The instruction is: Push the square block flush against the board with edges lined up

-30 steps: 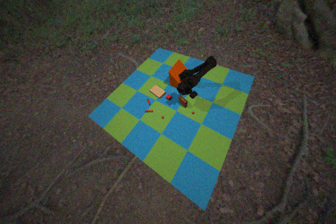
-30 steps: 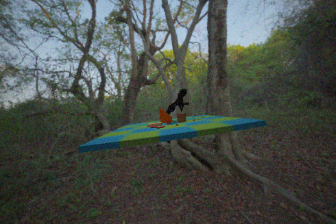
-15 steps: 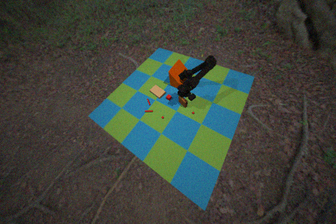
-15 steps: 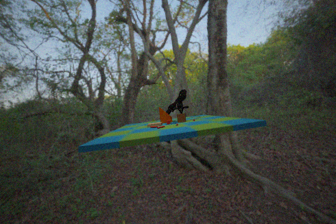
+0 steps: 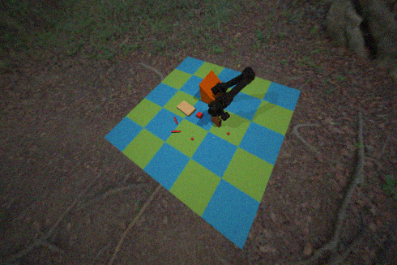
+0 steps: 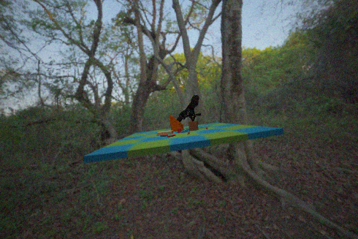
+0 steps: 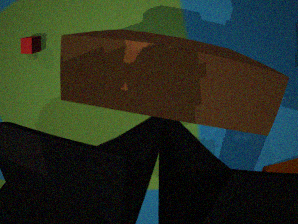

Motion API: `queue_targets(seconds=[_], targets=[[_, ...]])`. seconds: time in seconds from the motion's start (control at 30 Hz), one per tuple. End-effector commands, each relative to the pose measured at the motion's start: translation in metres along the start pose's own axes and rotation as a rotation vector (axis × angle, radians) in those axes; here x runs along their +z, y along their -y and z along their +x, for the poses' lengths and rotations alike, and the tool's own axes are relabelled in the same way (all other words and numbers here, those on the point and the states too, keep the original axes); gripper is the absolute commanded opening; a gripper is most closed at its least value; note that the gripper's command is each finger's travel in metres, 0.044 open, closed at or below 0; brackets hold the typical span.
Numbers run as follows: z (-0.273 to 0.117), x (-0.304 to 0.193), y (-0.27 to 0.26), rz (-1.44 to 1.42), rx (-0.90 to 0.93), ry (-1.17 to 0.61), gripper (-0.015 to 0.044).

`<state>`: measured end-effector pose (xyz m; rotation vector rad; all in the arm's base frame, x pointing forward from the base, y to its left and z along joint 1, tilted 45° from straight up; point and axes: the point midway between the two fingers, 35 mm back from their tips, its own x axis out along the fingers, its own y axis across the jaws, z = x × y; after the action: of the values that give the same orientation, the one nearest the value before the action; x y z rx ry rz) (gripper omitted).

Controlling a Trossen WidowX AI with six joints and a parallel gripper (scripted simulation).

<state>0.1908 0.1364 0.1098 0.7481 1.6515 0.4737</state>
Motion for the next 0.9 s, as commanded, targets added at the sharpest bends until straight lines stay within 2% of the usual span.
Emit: queue_targets(seconds=[0.0, 0.87], targets=[[-0.001, 0.008, -0.002, -0.006, 0.004, 0.003, 0.0000], [0.000, 0.048, 0.000, -0.008, 0.003, 0.005, 0.0000]])
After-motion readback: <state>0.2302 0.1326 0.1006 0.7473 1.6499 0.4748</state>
